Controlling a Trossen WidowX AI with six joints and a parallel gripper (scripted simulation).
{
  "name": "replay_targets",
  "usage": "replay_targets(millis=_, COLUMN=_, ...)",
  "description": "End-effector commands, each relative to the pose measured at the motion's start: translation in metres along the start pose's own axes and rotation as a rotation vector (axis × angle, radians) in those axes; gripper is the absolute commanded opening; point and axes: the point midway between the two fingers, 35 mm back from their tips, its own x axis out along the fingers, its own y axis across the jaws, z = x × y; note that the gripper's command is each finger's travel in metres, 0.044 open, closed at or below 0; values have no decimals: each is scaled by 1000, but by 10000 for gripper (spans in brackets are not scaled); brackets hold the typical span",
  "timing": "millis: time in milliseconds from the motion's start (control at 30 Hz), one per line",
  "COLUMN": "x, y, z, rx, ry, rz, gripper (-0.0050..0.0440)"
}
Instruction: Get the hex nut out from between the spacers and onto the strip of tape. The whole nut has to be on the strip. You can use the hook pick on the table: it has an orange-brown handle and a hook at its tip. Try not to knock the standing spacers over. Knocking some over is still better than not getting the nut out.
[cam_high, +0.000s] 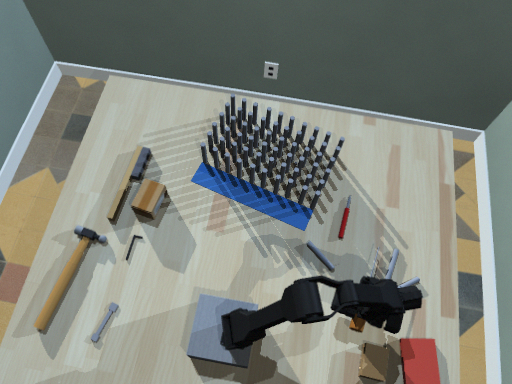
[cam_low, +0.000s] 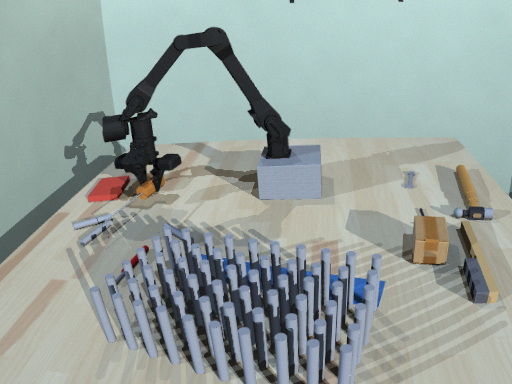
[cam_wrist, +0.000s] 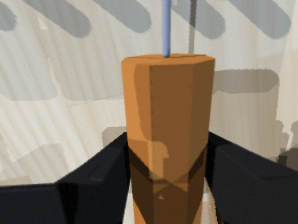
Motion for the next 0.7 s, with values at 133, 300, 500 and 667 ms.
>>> replay_targets(millis=133, x=6, y=-3, z=1, rx=1, ry=-11, rz=-13, gripper=-50)
replay_targets(millis=300, x=14, y=-3, z=1, rx=1, ry=-10, rz=-12, gripper=-50)
replay_targets(millis=500, x=24, y=-2, z=0, rx=1, ry=-8, rz=-11, gripper=-50)
replay_targets(millis=667, x=31, y=-2, z=0, rx=2, ry=-7, rz=-10, gripper=-50)
